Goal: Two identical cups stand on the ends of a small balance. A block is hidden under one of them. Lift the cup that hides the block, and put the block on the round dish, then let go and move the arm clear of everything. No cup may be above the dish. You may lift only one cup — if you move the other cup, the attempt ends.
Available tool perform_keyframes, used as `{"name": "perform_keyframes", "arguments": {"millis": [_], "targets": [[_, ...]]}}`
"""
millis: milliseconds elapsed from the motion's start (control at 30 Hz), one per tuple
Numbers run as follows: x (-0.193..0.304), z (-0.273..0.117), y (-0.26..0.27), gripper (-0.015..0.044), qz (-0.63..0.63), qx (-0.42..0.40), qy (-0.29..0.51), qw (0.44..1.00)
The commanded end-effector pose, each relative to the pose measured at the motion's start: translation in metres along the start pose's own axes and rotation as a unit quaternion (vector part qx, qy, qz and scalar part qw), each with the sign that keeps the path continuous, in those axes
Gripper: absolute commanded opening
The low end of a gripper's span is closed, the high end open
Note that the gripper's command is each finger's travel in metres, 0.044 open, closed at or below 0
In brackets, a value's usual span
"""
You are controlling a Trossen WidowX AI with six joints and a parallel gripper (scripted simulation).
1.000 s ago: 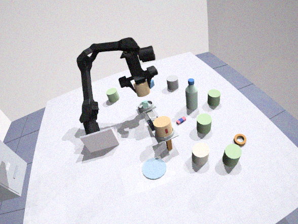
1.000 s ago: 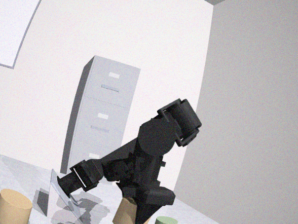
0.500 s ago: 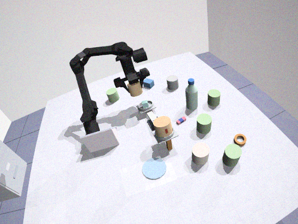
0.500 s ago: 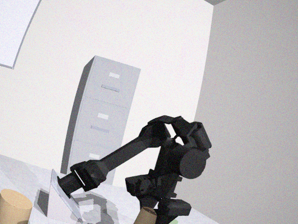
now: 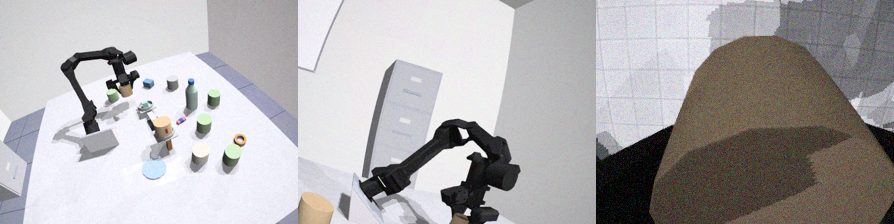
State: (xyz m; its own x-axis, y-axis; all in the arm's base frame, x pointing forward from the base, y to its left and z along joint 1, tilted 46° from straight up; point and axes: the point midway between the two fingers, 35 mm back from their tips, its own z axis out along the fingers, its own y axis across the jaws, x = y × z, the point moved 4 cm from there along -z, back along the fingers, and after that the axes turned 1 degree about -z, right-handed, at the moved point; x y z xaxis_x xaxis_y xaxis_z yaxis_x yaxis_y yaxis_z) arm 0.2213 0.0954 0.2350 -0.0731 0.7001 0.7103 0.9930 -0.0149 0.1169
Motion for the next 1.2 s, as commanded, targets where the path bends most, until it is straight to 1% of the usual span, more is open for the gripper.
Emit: {"name": "perform_keyframes", "arguments": {"millis": [0,267,467,833,867,1167], "targets": [[0.001,0.006,-0.001,0.0000,0.002,-0.001,0.001,1.000],[0.001,0.037,-0.002,0.0000,0.002,-0.001,0.002,1.000],[0.001,0.040,-0.002,0.0000,0.002,-0.001,0.002,1.000],[0.001,0.058,-0.002,0.0000,0.002,-0.001,0.003,1.000],[0.002,0.053,-0.002,0.0026,0.001,0.000,0.004,1.000],[0.002,0.053,-0.002,0.0263,0.001,0.000,0.004,1.000]]}}
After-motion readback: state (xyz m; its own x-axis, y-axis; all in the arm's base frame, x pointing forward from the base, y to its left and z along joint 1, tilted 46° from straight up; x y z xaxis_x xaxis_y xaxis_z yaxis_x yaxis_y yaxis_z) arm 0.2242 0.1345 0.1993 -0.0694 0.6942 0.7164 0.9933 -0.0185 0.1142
